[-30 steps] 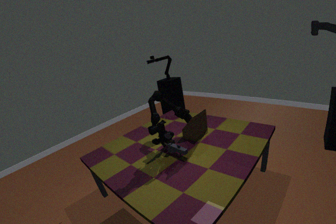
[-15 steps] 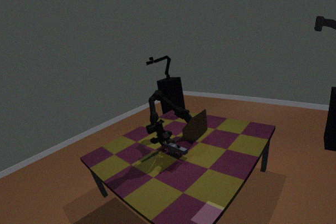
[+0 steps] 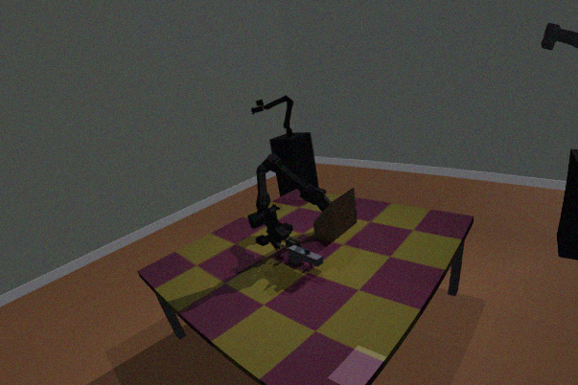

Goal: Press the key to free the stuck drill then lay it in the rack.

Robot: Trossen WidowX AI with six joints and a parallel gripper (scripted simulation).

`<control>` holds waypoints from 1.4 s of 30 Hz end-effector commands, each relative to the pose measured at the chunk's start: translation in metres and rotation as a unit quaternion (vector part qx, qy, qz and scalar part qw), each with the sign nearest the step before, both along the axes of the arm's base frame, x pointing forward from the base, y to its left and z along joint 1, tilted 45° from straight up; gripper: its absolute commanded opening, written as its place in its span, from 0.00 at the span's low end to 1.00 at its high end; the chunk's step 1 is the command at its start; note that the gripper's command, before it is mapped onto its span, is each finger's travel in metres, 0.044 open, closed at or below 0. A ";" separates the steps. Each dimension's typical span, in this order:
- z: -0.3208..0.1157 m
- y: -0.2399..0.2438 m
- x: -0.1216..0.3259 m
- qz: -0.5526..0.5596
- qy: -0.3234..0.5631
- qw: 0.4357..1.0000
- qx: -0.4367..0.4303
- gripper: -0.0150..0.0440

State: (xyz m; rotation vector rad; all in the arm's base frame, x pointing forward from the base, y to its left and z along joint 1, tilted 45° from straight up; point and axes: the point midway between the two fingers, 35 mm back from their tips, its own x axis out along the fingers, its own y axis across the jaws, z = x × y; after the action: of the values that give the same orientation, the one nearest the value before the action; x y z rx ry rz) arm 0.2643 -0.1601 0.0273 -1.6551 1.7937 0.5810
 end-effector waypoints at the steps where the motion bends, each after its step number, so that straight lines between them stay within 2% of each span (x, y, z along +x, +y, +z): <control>1: 0.006 -0.003 0.001 0.003 -0.001 1.000 0.002 0.25; 42: 0.020 0.005 -0.006 0.003 -0.001 1.000 0.002 0.25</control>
State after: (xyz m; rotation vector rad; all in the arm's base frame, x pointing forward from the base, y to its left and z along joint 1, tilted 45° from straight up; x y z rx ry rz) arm 0.2581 -0.1571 0.0456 -1.6571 1.7898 0.5900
